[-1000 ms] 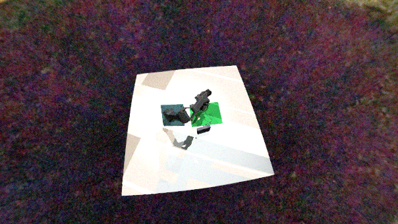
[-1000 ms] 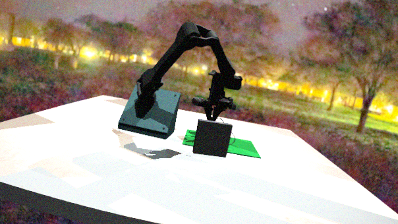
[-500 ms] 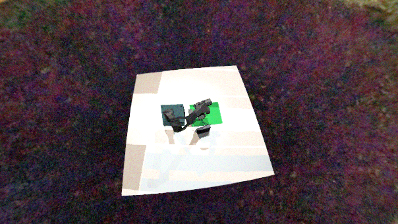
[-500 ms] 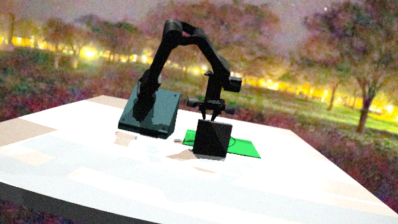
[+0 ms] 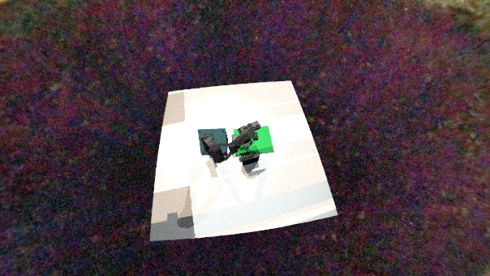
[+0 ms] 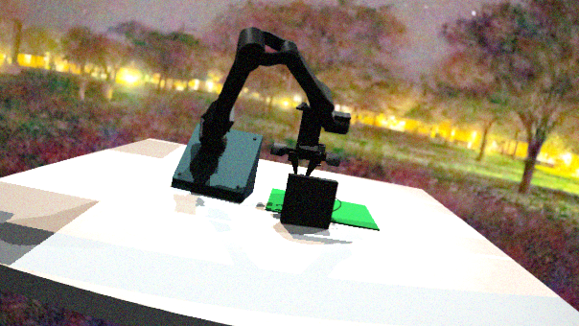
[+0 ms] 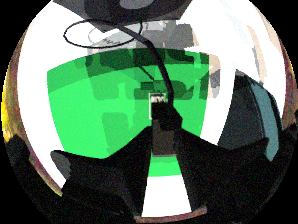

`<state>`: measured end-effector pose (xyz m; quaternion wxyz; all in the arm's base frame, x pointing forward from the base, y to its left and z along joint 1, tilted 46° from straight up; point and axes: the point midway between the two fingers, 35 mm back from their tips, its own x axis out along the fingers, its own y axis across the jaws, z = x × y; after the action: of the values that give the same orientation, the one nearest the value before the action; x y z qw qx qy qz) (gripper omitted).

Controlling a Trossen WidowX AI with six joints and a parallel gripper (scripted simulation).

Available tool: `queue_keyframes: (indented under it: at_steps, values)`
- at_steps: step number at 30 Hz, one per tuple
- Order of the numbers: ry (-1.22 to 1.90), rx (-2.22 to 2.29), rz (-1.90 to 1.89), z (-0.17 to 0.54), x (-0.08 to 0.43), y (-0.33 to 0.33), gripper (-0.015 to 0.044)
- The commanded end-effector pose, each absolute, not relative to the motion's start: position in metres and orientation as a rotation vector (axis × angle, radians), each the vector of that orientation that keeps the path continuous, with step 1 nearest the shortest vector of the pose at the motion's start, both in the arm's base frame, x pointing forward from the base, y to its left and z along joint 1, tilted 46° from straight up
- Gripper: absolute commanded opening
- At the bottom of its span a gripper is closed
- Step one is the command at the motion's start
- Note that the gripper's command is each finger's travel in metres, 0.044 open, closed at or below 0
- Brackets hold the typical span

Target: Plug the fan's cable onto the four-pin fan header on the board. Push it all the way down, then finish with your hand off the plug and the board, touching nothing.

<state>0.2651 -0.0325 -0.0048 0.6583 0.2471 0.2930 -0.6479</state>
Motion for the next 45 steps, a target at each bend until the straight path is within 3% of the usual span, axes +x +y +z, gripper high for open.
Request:
queue_keyframes:
  at_steps: [1,45]
  values:
    - [0.659,0.560,-1.470,-0.005,0.265,-0.032,0.0000]
    - [0.662,0.555,-1.468,-0.021,0.266,-0.046,0.0000]
